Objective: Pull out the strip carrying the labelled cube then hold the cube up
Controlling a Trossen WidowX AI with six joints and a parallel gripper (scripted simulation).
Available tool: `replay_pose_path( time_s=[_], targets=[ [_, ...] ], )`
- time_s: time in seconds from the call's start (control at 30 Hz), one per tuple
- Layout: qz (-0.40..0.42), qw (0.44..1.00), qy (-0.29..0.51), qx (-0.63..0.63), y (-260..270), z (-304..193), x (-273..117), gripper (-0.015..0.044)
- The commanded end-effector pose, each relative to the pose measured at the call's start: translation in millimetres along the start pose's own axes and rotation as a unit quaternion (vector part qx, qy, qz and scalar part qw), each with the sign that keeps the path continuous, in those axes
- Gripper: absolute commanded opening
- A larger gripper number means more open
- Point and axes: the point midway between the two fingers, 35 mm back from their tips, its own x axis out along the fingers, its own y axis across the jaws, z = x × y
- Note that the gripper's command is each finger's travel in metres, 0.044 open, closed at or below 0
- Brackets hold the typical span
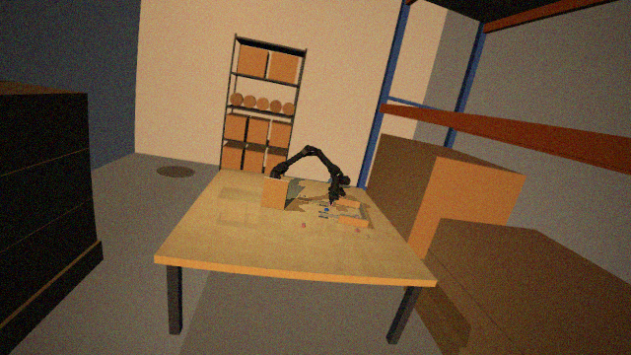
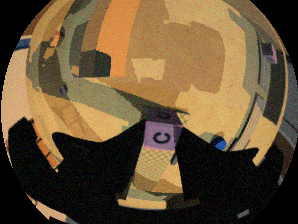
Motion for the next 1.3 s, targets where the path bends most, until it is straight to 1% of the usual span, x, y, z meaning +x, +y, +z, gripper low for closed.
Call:
replay_pose_path(
  time_s=[0.0, 0.53, 0.67, 1.27],
  targets=[
    [0.000, 1.000, 0.000, 0.000, -1.9, -4.0, -4.4, 0.0000],
    [-0.004, 1.000, 0.000, 0.003, -25.3, -53.8, -42.5, 0.0000],
    [-0.005, 1.000, 0.001, 0.004, -27.8, -58.7, -43.0, 0.0000],
    [-0.005, 1.000, 0.002, 0.005, -55.5, -117.1, -43.4, 0.0000]
  ],
)
